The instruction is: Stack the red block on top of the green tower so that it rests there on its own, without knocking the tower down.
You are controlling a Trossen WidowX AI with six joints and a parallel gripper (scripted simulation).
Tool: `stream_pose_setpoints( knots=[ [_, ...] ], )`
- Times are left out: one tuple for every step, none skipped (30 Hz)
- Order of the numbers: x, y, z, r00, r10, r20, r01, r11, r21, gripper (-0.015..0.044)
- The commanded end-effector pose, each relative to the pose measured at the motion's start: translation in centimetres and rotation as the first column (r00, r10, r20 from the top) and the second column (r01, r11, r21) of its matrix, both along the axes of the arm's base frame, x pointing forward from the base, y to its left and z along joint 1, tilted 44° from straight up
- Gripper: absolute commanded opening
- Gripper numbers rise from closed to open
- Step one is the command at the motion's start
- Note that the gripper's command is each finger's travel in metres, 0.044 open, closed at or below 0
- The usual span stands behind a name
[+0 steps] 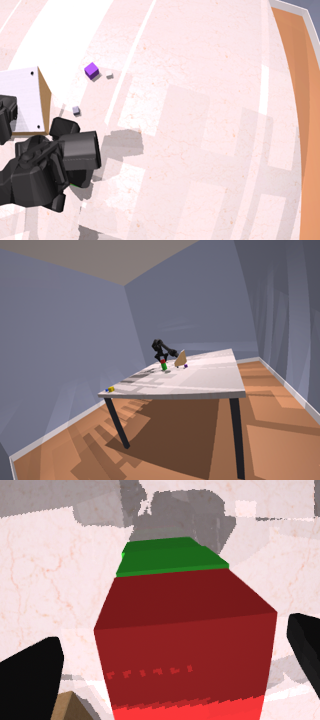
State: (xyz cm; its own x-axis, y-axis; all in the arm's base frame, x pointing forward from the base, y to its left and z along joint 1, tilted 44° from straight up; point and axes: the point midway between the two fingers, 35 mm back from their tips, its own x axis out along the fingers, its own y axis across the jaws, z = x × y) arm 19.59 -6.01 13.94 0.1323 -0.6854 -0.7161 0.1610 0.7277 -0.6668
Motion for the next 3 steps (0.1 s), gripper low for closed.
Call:
stream_pose_setpoints(
  knots=[
    [0.0, -0.02, -0.03, 1.0, 0.0, -0.001, 0.0, 1.0, 0.0, 0.044],
    [0.0, -0.02, -0.03, 1.0, 0.0, -0.001, 0.0, 1.0, 0.0, 0.044],
    [0.0, -0.02, -0.03, 1.0, 0.0, -0.001, 0.0, 1.0, 0.0, 0.044]
  ],
)
